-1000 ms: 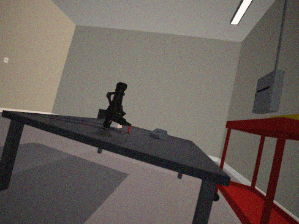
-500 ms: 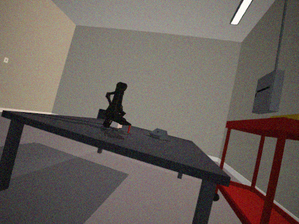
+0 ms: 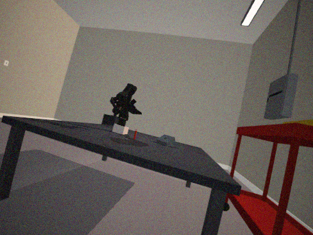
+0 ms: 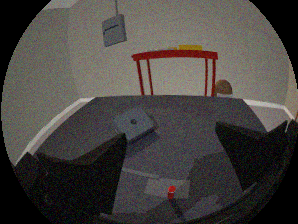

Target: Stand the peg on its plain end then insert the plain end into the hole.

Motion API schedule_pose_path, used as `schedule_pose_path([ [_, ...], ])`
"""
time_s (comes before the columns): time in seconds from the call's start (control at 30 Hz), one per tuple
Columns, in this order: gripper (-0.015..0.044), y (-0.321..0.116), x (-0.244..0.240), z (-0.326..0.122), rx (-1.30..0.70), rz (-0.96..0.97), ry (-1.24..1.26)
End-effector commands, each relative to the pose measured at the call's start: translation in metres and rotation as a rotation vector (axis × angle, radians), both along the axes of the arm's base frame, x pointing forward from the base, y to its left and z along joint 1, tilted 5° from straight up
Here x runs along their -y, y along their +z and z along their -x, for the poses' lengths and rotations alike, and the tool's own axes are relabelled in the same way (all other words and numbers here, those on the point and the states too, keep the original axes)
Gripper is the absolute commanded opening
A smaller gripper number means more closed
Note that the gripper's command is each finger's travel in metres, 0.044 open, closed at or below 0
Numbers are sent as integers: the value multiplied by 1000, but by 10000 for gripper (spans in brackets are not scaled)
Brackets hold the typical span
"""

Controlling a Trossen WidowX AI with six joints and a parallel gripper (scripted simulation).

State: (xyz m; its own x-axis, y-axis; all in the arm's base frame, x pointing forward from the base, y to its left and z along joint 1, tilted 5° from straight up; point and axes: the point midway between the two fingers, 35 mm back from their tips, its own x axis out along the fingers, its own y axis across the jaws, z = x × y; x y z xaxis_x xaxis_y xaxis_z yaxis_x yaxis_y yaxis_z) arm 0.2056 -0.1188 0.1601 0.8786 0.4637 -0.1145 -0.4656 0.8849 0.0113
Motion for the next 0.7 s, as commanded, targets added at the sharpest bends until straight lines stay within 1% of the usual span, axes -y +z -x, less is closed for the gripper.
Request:
schedule_pose_path([
  [0.0,440,11,-3,3,-12,-9,-2],
  [0.13,440,8,-8,2,-44,-10,37],
  [0.4,440,-11,-31,2,-239,9,219],
  [0.67,440,-32,-46,5,-463,71,352],
])
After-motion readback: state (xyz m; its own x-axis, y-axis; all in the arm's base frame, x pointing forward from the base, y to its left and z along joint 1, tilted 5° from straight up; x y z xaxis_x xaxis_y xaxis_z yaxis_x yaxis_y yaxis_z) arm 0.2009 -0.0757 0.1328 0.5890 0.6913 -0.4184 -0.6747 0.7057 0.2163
